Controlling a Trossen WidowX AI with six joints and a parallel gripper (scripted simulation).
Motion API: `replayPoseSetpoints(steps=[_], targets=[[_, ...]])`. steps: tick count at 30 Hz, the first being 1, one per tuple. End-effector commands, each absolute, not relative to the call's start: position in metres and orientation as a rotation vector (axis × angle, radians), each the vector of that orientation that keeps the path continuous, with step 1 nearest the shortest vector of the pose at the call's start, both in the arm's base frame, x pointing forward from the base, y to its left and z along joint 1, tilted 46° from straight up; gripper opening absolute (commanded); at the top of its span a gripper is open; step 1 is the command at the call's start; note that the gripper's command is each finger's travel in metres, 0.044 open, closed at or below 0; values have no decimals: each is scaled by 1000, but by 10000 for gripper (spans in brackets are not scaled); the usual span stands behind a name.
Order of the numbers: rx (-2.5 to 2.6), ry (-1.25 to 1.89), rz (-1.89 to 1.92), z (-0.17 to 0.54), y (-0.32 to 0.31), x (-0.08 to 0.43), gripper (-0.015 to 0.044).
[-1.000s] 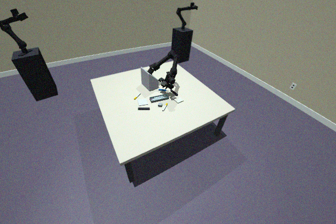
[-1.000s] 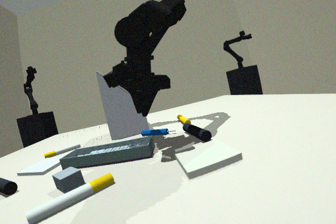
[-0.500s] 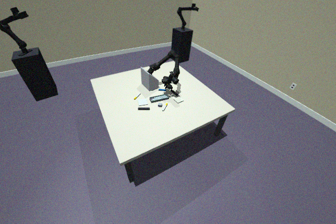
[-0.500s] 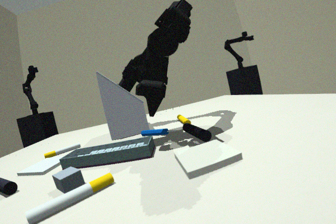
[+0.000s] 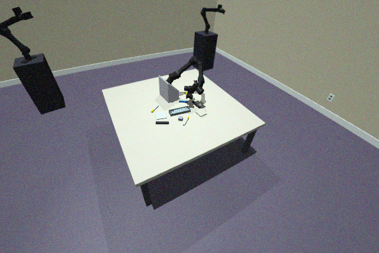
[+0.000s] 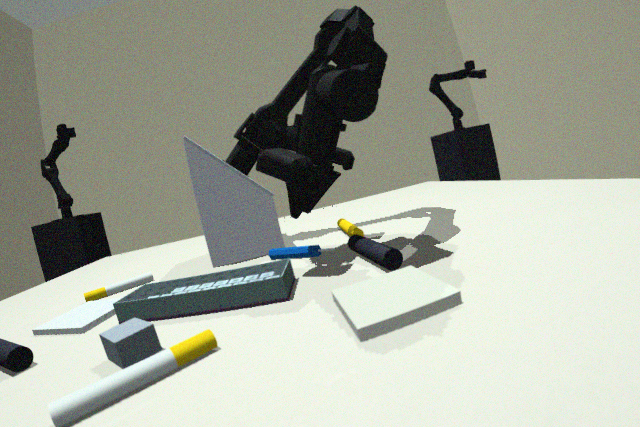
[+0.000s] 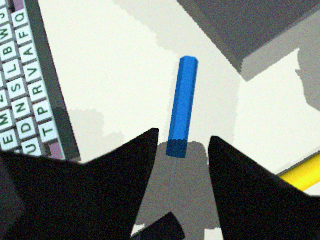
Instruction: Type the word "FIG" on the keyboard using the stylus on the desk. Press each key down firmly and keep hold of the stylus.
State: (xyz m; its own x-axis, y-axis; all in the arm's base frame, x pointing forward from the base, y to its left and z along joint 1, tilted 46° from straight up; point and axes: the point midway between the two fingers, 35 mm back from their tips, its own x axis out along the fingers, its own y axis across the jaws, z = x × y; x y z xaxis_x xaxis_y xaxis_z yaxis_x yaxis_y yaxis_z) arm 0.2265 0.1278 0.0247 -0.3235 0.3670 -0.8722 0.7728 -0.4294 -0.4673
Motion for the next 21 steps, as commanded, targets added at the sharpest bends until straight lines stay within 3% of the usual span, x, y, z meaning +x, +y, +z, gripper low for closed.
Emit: replayPoseSetpoints(steps=[1,21], targets=[[1601,1428,-1841,25,128,225,150],[1601,1428,-1841,13,138,224,150]])
